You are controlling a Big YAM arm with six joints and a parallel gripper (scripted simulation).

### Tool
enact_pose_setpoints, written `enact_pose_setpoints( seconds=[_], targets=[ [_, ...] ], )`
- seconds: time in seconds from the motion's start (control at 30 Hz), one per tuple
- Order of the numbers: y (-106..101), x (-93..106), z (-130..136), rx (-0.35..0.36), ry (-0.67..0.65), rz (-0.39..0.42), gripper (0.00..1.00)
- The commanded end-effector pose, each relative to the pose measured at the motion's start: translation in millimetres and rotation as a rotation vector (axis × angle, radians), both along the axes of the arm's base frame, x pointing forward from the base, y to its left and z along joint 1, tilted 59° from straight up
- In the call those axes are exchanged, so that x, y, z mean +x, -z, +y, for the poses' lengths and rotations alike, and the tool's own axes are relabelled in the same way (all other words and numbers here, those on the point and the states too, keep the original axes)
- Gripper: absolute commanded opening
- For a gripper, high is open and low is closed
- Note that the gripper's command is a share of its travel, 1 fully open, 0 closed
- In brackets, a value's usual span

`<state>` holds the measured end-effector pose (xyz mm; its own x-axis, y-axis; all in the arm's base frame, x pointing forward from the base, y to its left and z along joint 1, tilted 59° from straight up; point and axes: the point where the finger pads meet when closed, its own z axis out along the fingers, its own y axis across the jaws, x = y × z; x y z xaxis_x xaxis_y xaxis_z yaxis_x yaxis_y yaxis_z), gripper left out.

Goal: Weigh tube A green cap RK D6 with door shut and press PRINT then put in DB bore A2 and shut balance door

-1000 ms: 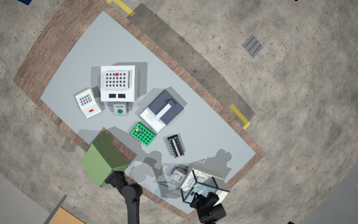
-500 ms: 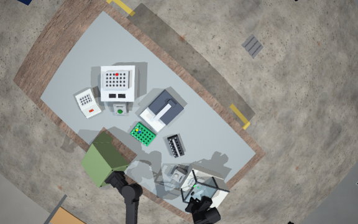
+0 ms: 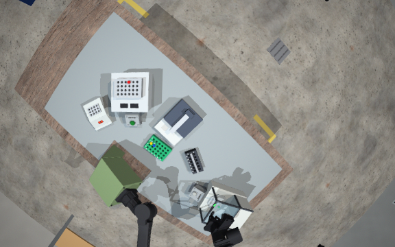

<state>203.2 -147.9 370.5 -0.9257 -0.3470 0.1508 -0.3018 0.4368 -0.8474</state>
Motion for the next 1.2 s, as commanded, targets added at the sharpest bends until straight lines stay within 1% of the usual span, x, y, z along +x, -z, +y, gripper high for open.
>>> enact_pose_setpoints(
  seconds=[0.0, 0.4, 0.43, 1.17],
  targets=[
    [1.9, -0.8, -7.2, -0.009, -0.009, 0.016, 0.30],
    [8.4, 2.9, -16.7, -0.009, -0.009, 0.021, 0.30],
    [0.8, 4.9, -14.5, -0.010, -0.014, 0.009, 0.30],
    [0.8, 4.9, -14.6, -0.010, -0.014, 0.009, 0.30]
  ],
)
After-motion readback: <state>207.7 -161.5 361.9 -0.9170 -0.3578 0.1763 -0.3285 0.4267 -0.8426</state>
